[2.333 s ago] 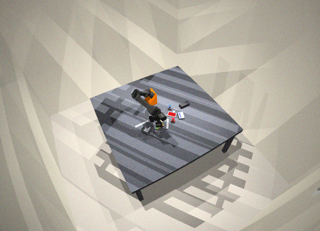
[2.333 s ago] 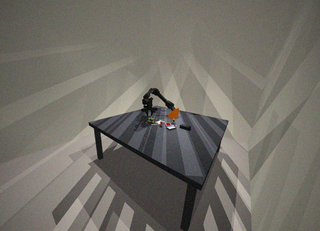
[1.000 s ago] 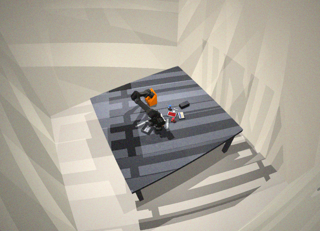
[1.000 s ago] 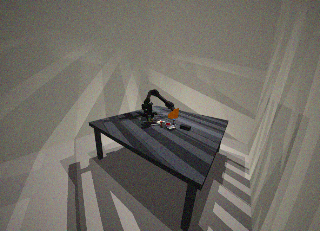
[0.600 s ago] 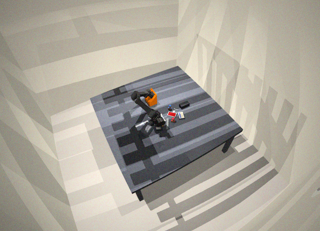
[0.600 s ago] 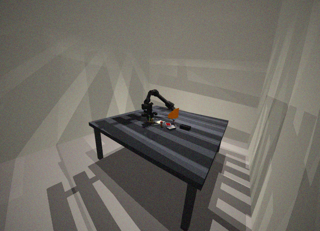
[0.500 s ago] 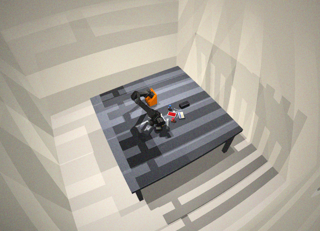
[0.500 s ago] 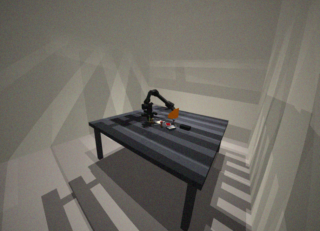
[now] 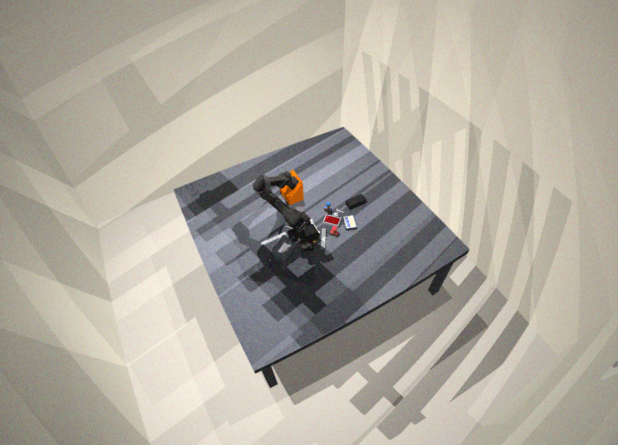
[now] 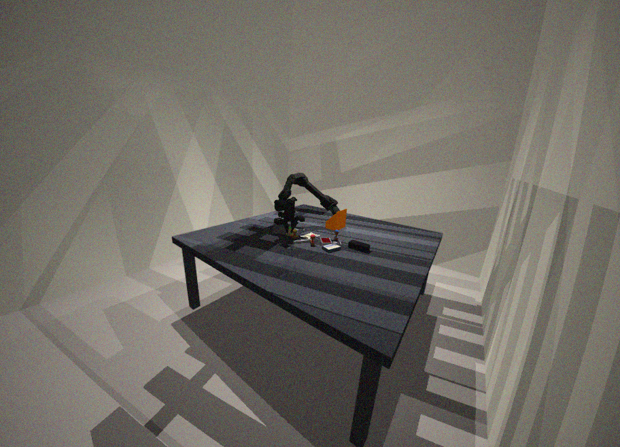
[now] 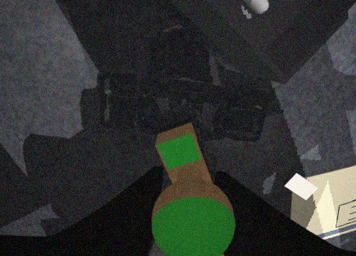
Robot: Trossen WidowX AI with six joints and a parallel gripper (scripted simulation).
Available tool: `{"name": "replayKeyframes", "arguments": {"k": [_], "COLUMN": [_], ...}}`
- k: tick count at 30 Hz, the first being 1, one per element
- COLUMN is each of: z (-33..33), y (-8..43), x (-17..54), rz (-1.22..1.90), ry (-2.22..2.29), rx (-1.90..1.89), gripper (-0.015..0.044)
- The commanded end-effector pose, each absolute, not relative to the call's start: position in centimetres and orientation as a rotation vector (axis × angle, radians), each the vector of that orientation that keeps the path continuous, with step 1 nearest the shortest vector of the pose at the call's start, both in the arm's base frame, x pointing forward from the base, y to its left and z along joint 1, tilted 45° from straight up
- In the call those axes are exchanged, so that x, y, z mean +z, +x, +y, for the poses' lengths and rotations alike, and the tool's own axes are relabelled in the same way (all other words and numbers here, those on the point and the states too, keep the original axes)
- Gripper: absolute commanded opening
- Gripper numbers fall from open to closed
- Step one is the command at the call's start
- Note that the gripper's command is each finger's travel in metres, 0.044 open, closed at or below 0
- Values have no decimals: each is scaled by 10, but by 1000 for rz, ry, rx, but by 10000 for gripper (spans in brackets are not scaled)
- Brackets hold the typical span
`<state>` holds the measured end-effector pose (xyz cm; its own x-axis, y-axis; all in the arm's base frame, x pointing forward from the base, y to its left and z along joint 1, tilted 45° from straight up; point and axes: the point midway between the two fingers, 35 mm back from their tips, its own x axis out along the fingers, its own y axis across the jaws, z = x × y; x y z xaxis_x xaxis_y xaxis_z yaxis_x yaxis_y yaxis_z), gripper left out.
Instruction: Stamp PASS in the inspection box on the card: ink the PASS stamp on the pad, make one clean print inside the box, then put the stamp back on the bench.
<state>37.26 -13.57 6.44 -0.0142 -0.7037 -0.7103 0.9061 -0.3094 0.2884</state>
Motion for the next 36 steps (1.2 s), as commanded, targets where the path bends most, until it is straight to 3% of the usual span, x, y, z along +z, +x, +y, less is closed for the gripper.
{"name": "replayKeyframes", "arguments": {"k": [1,36], "z": [-134,-122], "y": [373,374], "x": [66,77], "rz": [289,291], "ry": [952,954], "rx": [-1645,-1644], "gripper": [0,0]}}
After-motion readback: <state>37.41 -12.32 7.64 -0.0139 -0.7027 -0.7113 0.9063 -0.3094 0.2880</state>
